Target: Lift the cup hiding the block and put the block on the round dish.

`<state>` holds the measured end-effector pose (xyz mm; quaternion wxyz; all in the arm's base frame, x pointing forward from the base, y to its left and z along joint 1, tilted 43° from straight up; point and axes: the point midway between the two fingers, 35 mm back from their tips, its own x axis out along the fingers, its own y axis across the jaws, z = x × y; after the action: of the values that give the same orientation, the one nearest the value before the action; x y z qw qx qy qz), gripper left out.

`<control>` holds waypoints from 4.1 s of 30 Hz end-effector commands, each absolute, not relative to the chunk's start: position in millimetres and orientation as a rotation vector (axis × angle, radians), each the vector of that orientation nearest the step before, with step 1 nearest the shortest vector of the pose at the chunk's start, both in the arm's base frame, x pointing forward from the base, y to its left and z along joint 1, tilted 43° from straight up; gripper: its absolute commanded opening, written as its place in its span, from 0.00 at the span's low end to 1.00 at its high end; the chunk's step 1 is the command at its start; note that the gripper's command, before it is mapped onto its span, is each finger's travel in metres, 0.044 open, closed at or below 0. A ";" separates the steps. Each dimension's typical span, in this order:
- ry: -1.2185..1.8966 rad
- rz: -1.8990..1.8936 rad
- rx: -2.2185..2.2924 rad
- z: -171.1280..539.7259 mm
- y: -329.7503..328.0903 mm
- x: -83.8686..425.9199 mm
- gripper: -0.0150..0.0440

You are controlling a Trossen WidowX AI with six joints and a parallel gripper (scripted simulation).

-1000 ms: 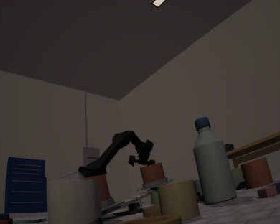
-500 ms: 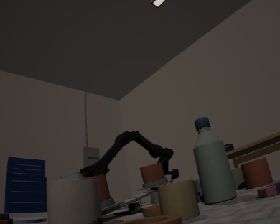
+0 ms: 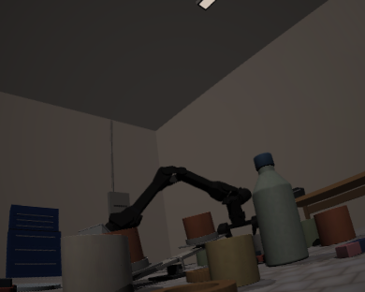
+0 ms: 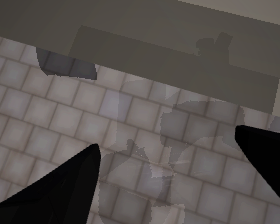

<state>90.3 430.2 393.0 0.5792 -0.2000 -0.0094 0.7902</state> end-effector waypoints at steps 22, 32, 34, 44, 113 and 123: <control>0.540 1.345 -0.440 232.7 238.6 314.7 1.00; 0.711 1.154 -0.280 183.8 129.5 341.0 1.00; 0.739 1.118 -0.240 174.6 108.3 341.2 1.00; 0.834 0.944 -0.007 135.0 12.5 320.3 1.00; 1.589 -0.067 1.383 -5.4 -129.0 313.9 1.00; 1.737 -0.385 1.487 -42.3 -119.3 342.7 1.00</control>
<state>335.6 -122.0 -30.1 0.4279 0.5853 0.6792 -0.1144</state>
